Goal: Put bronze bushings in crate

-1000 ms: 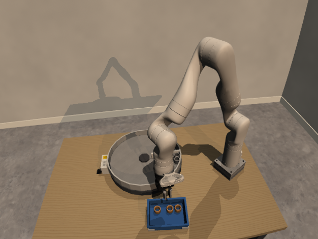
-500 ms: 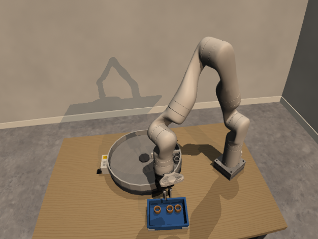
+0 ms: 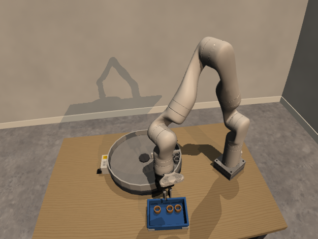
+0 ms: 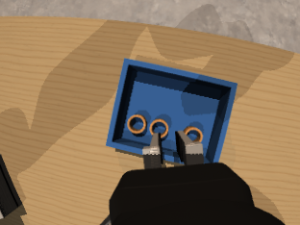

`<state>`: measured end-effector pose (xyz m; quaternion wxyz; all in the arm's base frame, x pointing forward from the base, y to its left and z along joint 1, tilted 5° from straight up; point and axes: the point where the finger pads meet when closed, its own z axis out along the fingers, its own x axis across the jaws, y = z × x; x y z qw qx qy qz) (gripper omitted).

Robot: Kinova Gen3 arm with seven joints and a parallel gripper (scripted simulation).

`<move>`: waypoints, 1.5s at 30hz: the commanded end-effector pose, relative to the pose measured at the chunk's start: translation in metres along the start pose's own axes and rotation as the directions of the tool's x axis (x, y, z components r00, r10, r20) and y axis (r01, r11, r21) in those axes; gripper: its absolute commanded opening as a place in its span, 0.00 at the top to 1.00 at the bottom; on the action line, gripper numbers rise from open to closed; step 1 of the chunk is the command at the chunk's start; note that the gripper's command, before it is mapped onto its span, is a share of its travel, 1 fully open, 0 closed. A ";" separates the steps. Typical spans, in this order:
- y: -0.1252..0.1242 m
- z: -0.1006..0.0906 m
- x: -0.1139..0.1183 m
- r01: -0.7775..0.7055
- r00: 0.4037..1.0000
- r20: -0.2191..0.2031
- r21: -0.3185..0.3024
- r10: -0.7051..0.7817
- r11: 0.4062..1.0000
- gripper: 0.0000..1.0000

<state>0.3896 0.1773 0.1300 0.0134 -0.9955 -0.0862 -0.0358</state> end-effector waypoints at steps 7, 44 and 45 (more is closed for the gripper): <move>0.000 -0.001 0.001 0.000 1.000 -0.002 0.000 0.000 1.000 0.58; 0.000 -0.001 0.001 0.000 1.000 -0.002 0.000 0.000 1.000 0.00; 0.000 -0.001 0.001 0.000 1.000 -0.002 0.000 0.000 1.000 0.00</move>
